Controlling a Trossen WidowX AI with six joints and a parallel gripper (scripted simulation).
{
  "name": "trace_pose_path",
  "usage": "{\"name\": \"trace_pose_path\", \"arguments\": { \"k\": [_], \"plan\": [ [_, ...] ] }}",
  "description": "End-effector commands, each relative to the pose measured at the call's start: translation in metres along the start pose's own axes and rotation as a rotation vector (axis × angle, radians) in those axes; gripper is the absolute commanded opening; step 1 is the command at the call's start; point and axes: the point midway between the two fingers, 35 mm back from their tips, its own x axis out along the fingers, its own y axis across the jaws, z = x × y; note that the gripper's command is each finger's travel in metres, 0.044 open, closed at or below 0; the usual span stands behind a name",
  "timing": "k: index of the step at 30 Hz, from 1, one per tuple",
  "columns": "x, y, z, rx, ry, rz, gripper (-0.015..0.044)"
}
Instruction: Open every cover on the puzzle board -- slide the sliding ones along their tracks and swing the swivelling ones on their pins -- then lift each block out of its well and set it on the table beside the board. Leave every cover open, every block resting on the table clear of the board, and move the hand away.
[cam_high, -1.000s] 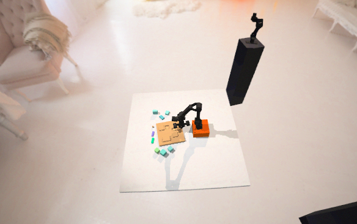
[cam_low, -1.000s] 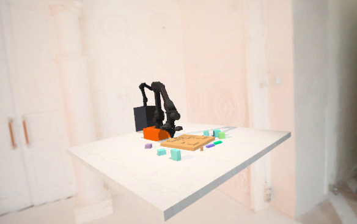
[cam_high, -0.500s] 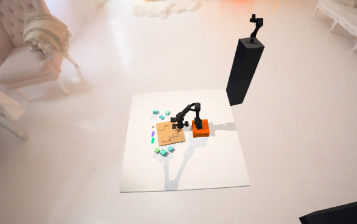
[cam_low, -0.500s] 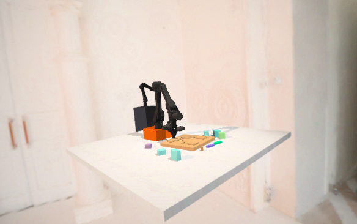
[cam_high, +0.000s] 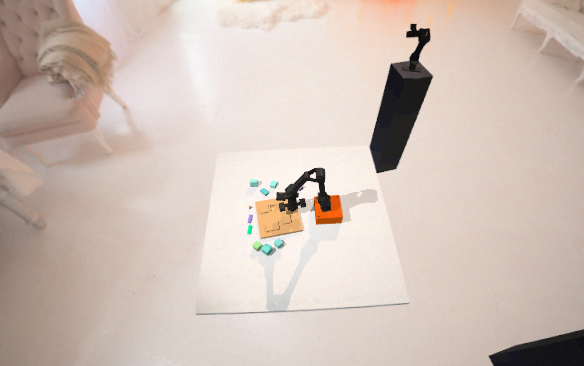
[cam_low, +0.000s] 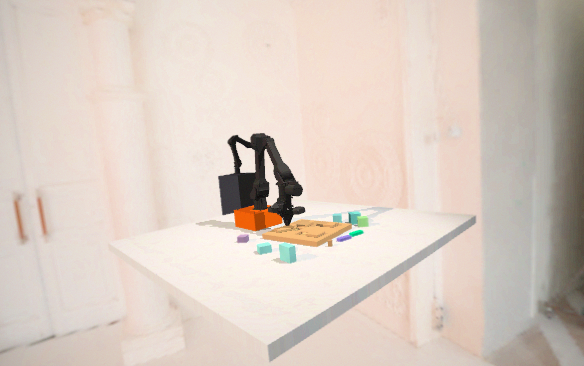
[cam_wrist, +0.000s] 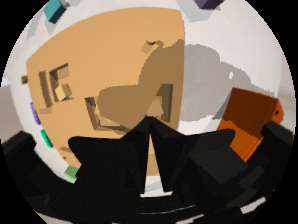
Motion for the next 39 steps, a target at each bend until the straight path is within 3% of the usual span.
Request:
{"name": "trace_pose_path", "arguments": {
  "k": [1,39],
  "plan": [
    [-0.001,0.005,0.000,0.005,0.001,0.005,0.0000],
    [-0.002,0.045,0.015,0.005,0.000,0.008,0.0000]
  ]
}}
